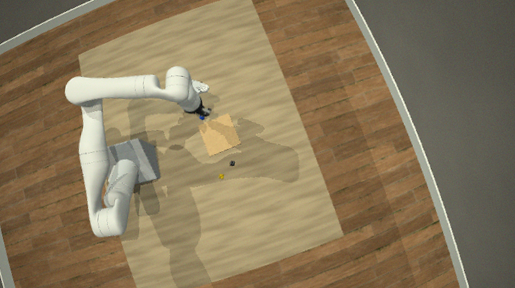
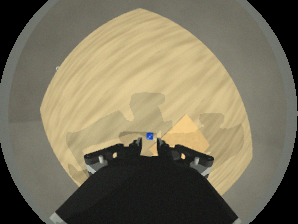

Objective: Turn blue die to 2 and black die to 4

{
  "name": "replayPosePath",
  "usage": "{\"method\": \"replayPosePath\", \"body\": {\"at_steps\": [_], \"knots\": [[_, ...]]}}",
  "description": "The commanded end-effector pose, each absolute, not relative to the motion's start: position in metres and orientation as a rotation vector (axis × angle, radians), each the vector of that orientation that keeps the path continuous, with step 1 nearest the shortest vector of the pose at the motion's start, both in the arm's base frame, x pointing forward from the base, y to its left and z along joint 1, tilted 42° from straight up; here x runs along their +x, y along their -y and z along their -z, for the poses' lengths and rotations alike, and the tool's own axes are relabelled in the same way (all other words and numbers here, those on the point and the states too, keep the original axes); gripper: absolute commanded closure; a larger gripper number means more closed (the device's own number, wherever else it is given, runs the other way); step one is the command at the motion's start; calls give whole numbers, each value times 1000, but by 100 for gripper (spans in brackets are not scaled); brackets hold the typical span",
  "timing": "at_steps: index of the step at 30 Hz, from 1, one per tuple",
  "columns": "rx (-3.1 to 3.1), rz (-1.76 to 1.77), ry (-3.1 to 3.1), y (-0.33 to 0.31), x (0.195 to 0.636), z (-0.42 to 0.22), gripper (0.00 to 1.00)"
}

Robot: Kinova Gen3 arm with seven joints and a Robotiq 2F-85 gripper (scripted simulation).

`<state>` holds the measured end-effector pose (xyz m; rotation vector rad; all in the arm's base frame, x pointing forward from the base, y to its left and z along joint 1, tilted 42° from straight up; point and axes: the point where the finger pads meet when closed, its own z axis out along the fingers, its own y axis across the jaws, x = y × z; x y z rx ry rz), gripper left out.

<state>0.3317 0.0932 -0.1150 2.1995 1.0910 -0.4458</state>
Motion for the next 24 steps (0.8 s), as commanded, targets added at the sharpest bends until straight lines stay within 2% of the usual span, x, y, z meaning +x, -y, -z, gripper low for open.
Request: {"method": "replayPosePath", "body": {"at_steps": [1,24], "knots": [[2198,446,-1090,-90,331,117,69],[2198,446,-1090,-69,331,140,69]]}}
